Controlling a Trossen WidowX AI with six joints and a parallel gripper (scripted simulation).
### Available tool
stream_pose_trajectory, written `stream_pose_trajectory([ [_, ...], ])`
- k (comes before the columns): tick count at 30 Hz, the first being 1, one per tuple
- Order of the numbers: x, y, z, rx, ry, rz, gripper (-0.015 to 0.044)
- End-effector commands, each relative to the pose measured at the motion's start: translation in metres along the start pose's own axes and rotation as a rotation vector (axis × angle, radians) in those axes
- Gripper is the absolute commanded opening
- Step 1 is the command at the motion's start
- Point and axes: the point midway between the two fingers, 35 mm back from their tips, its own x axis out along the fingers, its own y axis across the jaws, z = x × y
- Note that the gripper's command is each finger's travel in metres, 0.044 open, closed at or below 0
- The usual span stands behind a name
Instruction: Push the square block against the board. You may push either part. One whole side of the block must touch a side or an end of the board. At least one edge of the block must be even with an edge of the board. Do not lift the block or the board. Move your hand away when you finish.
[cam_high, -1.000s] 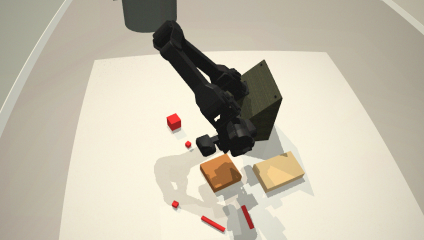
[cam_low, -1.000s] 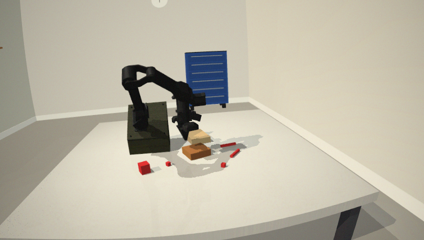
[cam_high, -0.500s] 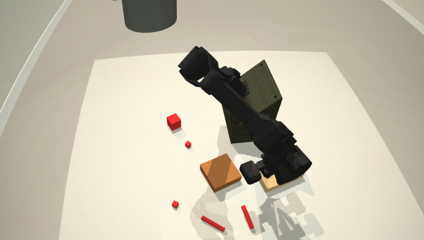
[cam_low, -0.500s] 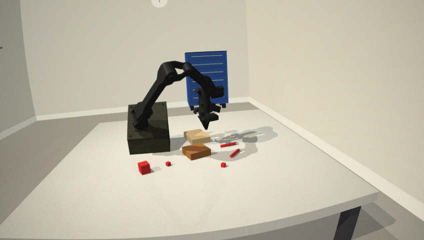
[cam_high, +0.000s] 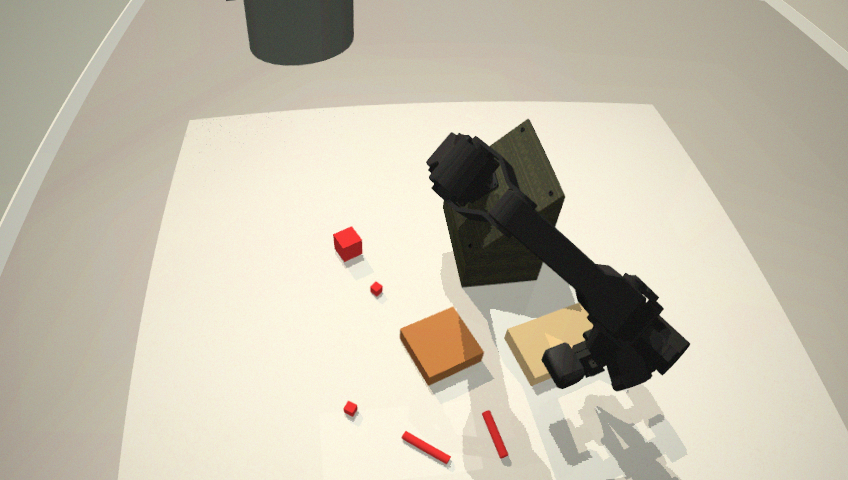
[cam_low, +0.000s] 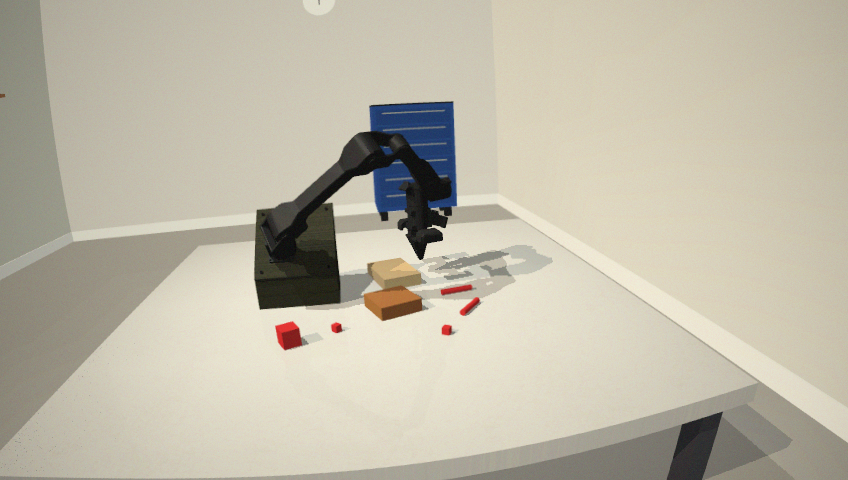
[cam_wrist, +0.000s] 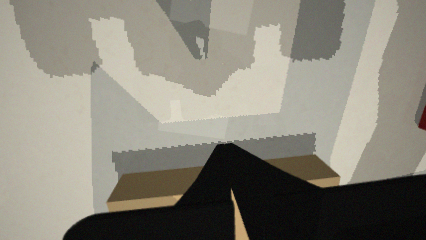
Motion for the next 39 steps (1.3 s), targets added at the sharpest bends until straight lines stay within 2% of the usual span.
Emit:
stream_pose_trajectory([
  [1,0.034,-0.002,-0.005,-0.003,0.021,-0.01,0.0],
  [39,0.034,-0.001,-0.053,-0.005,0.022,-0.01,0.0],
])
